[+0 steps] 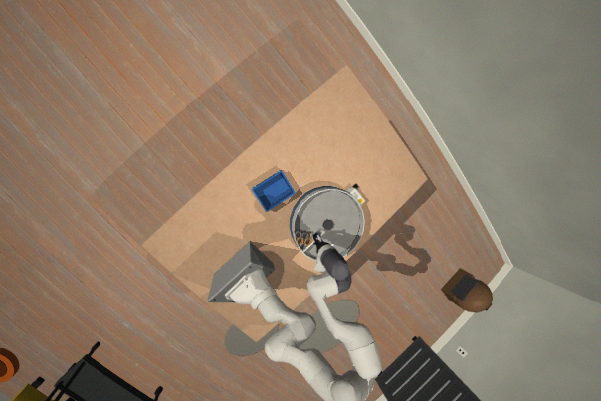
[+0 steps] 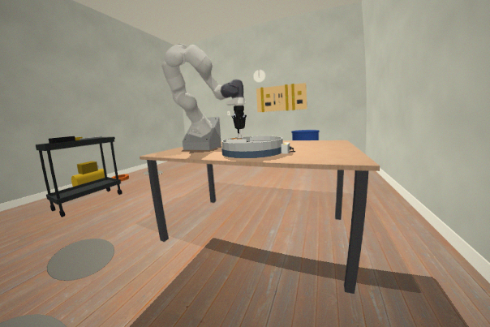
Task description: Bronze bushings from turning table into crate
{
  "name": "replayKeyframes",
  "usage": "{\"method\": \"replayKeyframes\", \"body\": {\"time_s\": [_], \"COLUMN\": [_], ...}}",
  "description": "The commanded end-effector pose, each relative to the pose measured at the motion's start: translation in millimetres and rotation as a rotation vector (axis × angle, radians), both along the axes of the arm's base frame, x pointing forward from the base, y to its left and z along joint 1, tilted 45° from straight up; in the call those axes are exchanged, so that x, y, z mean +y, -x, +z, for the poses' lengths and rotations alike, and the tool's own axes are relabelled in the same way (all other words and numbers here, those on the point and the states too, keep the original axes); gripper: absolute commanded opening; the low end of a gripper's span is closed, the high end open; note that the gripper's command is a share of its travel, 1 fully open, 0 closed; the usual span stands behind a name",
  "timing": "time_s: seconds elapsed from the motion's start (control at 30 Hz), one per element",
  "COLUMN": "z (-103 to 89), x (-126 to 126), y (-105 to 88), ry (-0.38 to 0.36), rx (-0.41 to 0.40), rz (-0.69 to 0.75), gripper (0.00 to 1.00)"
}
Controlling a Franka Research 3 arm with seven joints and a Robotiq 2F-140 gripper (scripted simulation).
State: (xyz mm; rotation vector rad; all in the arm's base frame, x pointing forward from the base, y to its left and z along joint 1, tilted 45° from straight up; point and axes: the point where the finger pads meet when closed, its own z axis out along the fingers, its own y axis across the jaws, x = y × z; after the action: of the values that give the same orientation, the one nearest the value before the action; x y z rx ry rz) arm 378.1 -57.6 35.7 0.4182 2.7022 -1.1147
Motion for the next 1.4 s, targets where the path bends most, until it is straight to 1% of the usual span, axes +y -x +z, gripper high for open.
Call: {"method": "replayKeyframes", "body": {"time_s": [0.0,0.4,1.37], "z": [-1.3,-12.0,-12.1], "x": [-0.1,-11.1,-11.3], "y": [1.6,0.5,0.5], "ry": [-0.002,-0.002,-0.002], "rx": [-0.002,-0.002,-0.002], "rz": [-0.004,-0.004,-0.004], "gripper": [0.10,0.10,0.10]}}
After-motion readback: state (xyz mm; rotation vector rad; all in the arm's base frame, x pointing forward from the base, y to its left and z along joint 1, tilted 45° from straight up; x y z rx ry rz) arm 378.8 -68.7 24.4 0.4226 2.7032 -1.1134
